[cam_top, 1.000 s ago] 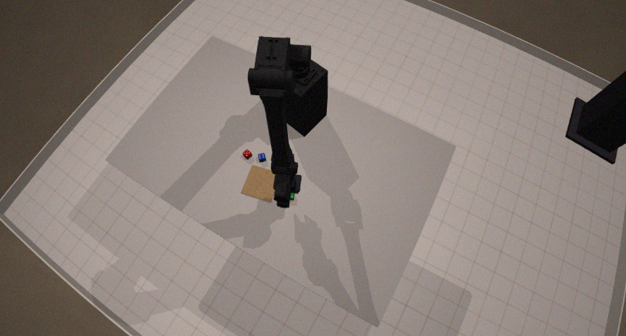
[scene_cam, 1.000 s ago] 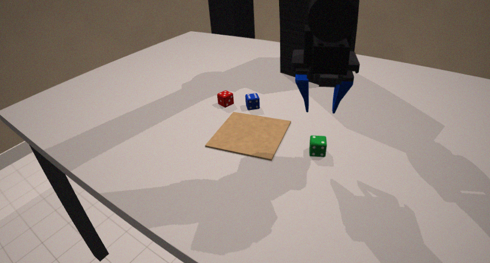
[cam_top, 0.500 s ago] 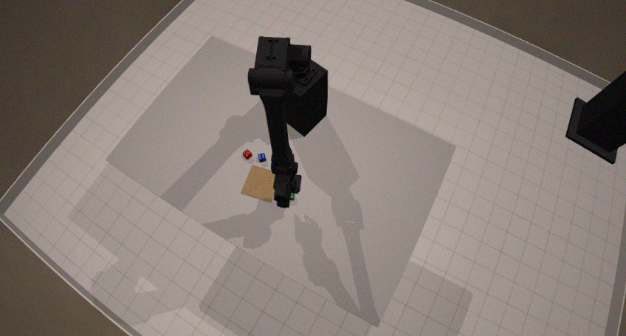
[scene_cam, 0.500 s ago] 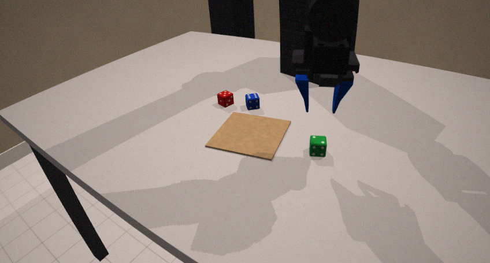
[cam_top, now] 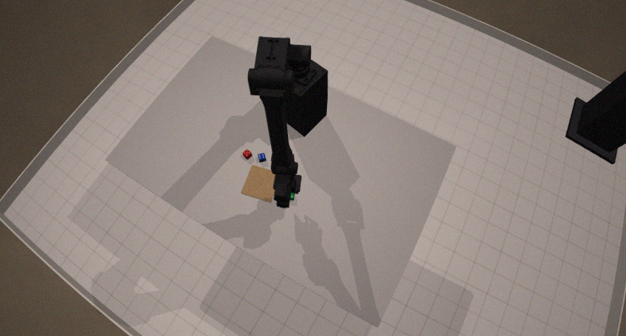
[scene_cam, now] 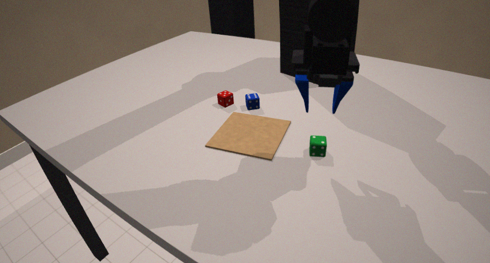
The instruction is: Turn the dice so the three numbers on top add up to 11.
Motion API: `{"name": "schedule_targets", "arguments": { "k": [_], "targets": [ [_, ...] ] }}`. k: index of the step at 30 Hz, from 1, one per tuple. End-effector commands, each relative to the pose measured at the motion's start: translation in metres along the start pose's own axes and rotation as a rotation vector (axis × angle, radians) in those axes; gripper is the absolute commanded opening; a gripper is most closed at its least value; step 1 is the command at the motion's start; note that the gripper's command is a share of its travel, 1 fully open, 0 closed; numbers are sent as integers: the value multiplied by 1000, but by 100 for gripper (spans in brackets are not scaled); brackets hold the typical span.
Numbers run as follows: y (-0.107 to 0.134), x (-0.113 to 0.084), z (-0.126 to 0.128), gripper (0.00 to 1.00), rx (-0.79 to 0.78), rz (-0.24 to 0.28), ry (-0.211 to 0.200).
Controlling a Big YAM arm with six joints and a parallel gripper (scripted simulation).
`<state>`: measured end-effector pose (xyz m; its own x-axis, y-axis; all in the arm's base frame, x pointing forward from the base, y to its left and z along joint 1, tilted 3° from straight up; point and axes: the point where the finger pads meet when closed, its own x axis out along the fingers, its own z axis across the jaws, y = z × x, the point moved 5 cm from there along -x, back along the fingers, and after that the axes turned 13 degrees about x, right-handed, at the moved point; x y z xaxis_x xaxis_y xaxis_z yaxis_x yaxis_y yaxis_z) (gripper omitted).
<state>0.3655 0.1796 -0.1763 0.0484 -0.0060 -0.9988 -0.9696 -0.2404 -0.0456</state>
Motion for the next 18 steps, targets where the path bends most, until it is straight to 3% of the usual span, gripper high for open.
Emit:
{"name": "schedule_targets", "arguments": {
  "k": [1, 18],
  "targets": [
    [-9, 3, 4, 45, 12, -22, -3],
    [-10, 20, 6, 45, 16, -26, -4]
  ]
}}
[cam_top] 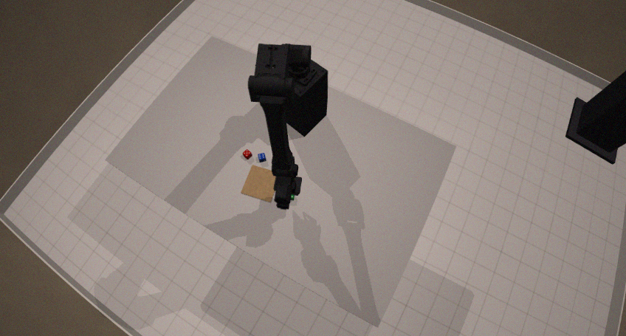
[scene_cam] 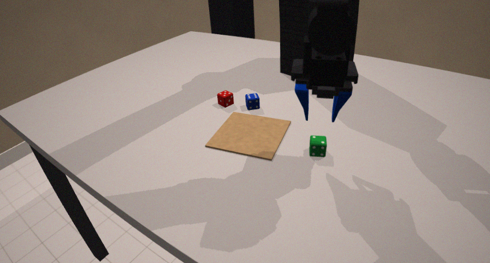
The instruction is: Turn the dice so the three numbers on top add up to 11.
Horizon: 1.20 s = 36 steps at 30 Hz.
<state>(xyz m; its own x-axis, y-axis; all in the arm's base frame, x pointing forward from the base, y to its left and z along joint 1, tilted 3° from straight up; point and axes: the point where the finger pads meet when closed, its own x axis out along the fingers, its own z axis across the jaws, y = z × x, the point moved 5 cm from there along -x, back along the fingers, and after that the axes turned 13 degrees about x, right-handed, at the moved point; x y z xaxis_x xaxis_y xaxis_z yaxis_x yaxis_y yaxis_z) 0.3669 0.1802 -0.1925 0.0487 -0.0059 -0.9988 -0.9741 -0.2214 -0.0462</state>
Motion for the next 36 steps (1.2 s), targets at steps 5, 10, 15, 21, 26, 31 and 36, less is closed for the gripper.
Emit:
{"name": "schedule_targets", "arguments": {
  "k": [5, 10, 15, 21, 26, 31, 36],
  "targets": [
    [-8, 12, 6, 45, -4, -24, -4],
    [-8, 19, 7, 45, -4, -25, -4],
    [-8, 25, 7, 45, -4, -24, -4],
    [-5, 32, 7, 45, -4, -18, -3],
    [-13, 27, 9, 45, -3, -41, -9],
    [-5, 35, 7, 45, -4, -21, -4],
    [-7, 34, 8, 45, -4, -25, -5]
  ]
}}
